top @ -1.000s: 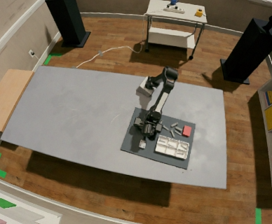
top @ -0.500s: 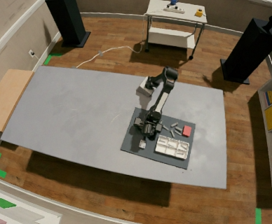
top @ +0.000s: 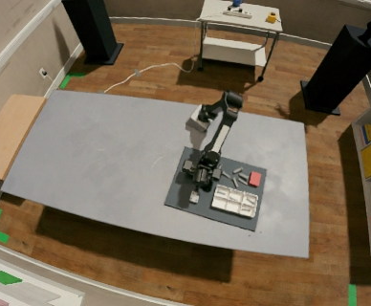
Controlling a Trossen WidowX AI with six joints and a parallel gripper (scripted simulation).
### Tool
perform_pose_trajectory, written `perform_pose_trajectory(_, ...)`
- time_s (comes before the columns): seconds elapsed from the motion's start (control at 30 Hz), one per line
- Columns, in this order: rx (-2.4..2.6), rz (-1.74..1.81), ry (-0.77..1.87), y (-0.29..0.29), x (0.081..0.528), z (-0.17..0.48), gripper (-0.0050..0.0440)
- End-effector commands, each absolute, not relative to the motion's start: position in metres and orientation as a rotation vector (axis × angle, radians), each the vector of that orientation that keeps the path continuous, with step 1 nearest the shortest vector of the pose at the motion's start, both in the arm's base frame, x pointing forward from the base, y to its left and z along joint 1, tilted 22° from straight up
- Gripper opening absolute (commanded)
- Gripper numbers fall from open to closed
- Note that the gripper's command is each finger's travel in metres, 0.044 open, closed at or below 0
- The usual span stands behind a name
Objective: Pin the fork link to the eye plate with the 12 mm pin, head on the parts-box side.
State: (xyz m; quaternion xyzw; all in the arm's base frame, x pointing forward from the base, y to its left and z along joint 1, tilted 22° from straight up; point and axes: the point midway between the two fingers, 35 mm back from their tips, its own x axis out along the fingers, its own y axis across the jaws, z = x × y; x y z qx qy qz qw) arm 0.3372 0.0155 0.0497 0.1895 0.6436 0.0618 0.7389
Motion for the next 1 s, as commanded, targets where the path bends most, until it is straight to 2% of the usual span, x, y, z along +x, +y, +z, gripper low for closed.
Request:
perform_pose_trajectory(0.0, 0.405, 0.139, 1.363, 0.013, 0.344, 0.067, 0.025)
perform_pose_trajectory(0.97, 0.406, 0.141, 1.363, 0.005, 0.339, 0.092, 0.025)
